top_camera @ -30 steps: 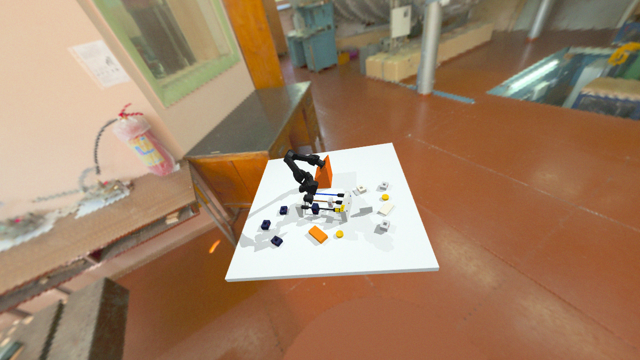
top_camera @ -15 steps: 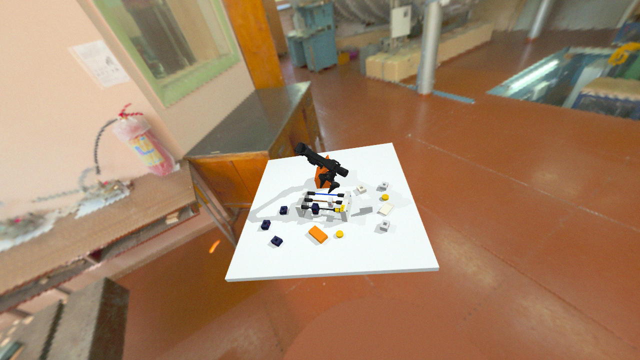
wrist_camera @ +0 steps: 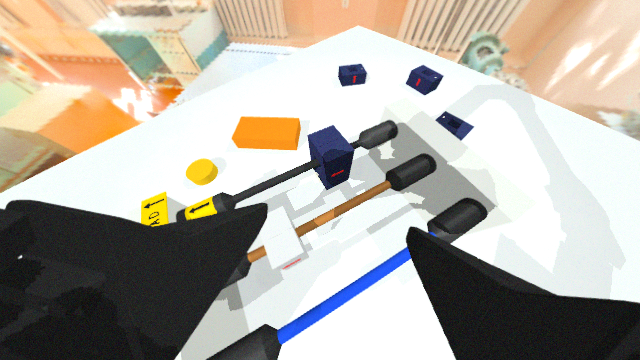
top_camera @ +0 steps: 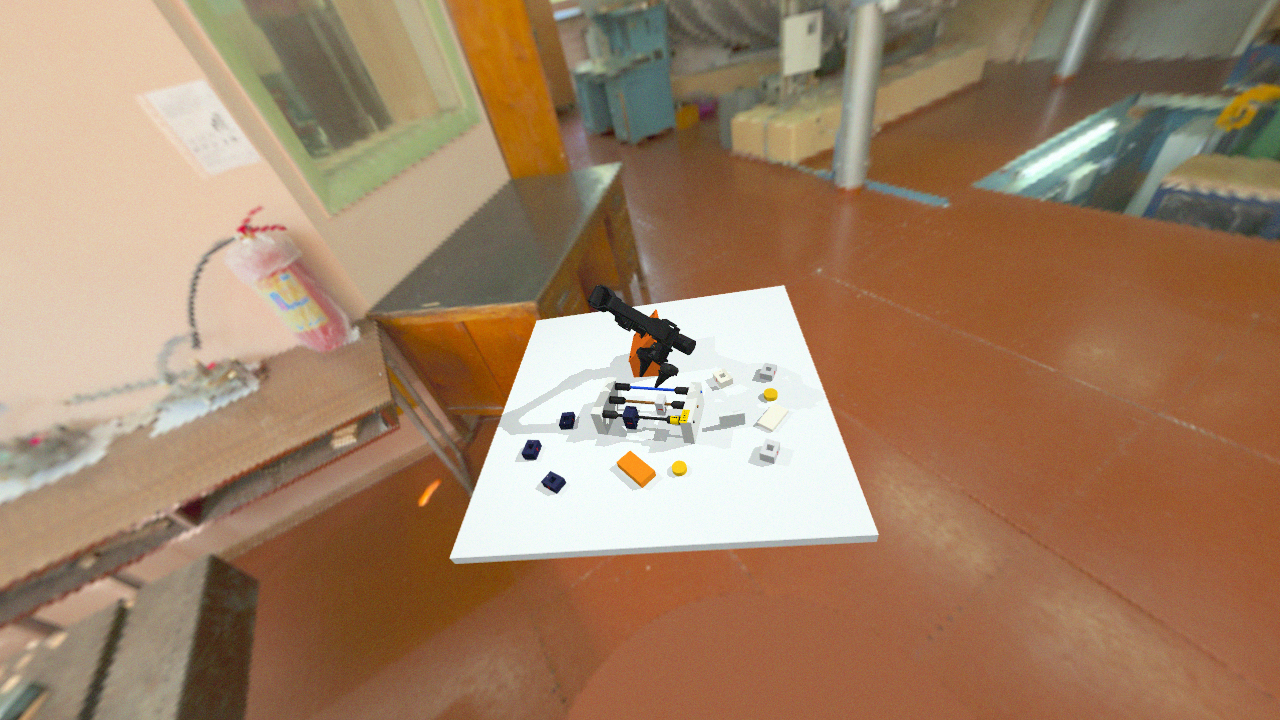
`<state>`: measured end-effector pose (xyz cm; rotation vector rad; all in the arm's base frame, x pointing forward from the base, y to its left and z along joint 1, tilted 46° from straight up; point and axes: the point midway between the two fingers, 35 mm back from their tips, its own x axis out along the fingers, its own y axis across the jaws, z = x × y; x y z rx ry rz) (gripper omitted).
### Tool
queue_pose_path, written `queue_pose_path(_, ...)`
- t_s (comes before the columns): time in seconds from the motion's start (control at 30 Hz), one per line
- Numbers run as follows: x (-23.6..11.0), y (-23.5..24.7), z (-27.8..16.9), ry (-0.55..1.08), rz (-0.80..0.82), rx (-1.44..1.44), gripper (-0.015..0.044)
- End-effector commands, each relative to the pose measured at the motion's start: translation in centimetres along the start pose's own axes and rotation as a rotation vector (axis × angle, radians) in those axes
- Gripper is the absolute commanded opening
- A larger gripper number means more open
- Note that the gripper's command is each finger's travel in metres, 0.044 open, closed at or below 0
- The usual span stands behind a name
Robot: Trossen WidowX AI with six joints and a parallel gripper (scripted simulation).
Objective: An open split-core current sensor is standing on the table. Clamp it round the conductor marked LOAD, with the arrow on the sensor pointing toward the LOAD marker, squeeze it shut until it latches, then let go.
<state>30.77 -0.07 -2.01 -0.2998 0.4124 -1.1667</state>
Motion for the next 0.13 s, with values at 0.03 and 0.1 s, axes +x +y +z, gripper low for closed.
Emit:
queue_pose_path(0.03,1.5,0.9,1.4,0.141,-0.083,0.154,0.0440)
queue_pose_path(0.1,0.7,0.5,0.3,0.088,-0.048,0.073,0.0440)
